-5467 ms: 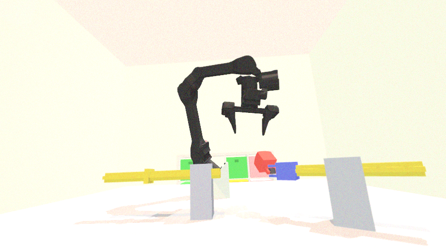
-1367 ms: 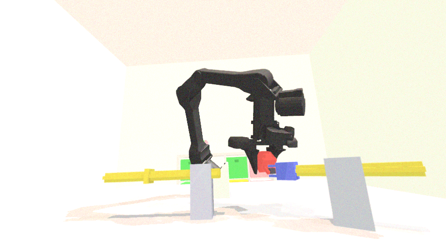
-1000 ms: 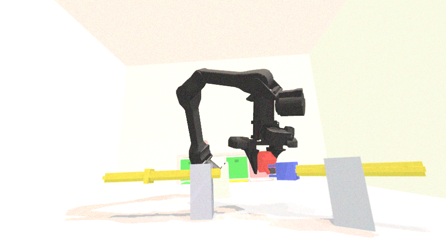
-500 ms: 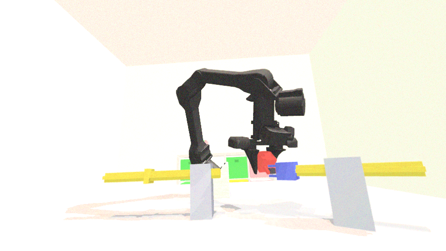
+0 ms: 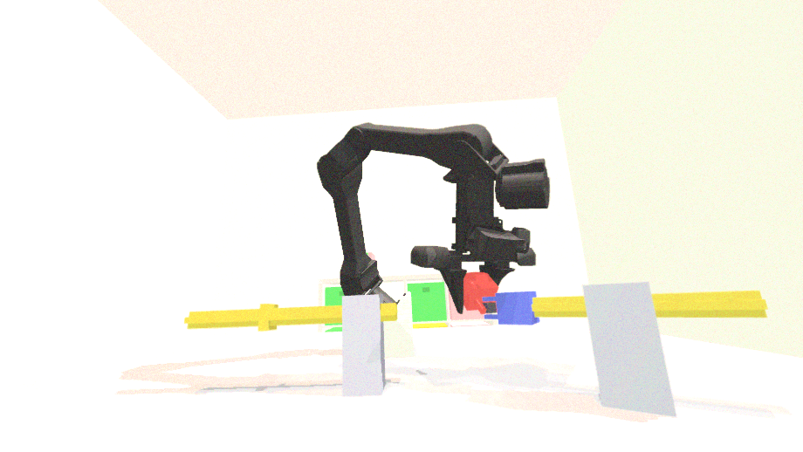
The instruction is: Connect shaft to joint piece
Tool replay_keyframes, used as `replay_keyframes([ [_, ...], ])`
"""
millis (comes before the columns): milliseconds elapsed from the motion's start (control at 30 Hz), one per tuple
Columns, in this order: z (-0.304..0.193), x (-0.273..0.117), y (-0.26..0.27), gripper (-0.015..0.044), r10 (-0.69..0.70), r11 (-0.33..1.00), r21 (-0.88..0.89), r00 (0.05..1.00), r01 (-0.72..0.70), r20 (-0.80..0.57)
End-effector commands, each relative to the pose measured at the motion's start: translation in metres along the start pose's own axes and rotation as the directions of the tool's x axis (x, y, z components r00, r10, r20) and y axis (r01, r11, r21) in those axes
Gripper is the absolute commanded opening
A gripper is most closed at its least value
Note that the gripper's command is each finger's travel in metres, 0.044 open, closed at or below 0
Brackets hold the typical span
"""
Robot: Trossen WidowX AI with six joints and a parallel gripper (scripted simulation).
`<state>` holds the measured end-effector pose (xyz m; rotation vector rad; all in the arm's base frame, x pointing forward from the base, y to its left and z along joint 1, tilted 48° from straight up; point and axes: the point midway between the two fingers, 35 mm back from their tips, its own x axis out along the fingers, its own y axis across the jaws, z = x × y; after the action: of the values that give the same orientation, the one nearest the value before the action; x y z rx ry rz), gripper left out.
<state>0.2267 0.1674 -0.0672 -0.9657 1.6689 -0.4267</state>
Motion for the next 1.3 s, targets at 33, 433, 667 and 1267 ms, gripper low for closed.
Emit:
replay_keyframes([
  [33, 0.0006, -0.0004, 0.0000, 0.0182, 0.000, 1.000, -0.004, 1.000, 0.000, 0.005],
  [433, 0.0006, -0.0004, 0.0000, 0.0182, 0.000, 1.000, -0.004, 1.000, 0.000, 0.005],
  [667, 0.0000, 0.0000, 0.0000, 0.0147, 0.000, 1.000, 0.000, 1.000, 0.000, 0.000],
  [1267, -0.0002, 0.0007, -0.0010, 0.0000, -0.004, 1.000, -0.026, 1.000, 0.005, 0.015],
])
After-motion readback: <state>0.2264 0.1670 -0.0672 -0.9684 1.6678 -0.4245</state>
